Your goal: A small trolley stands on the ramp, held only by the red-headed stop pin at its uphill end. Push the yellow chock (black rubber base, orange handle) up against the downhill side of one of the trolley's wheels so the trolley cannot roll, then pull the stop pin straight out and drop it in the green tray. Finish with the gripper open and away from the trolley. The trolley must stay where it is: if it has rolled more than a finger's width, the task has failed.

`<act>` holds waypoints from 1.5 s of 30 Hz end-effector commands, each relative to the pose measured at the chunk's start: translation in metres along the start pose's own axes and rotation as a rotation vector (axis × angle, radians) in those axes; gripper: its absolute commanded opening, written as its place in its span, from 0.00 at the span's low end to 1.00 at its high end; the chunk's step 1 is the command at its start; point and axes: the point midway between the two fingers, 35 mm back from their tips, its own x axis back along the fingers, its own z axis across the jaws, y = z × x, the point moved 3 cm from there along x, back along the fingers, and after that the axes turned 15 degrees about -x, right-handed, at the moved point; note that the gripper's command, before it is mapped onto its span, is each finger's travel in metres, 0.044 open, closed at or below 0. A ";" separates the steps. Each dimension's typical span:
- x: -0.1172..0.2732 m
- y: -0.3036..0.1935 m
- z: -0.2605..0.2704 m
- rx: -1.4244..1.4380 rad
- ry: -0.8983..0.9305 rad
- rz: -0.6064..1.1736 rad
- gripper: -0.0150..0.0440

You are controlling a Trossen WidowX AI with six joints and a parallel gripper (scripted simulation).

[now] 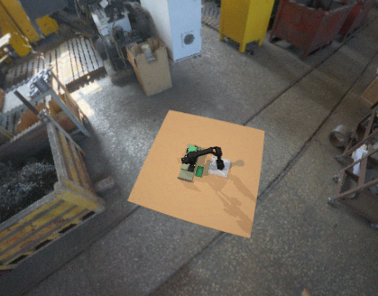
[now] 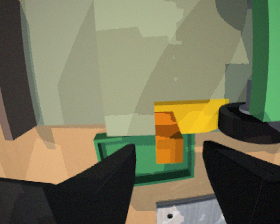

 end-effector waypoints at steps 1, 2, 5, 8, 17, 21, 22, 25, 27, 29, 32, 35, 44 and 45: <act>0.015 0.000 0.000 -0.003 0.001 -0.009 0.58; 0.018 0.000 0.000 -0.003 0.001 -0.009 0.58; 0.027 0.000 0.000 -0.003 0.001 -0.009 0.58; 0.022 0.000 0.000 0.000 0.004 -0.006 0.62; 0.030 -0.015 0.013 0.111 -0.003 -0.053 0.58; 0.033 -0.009 0.006 0.190 -0.003 -0.063 0.58; 0.033 -0.007 0.004 0.210 -0.005 -0.064 0.58; 0.037 0.003 -0.007 0.230 -0.001 -0.087 0.58; 0.043 0.013 -0.019 0.191 0.016 -0.126 0.58; 0.044 0.017 -0.024 0.231 0.007 -0.129 0.58; 0.045 0.023 -0.031 0.305 -0.009 -0.129 0.58; 0.046 0.031 -0.042 0.414 -0.034 -0.126 0.58; 0.049 0.053 -0.077 0.742 -0.104 -0.097 0.58; 0.049 0.055 -0.081 0.778 -0.111 -0.091 0.58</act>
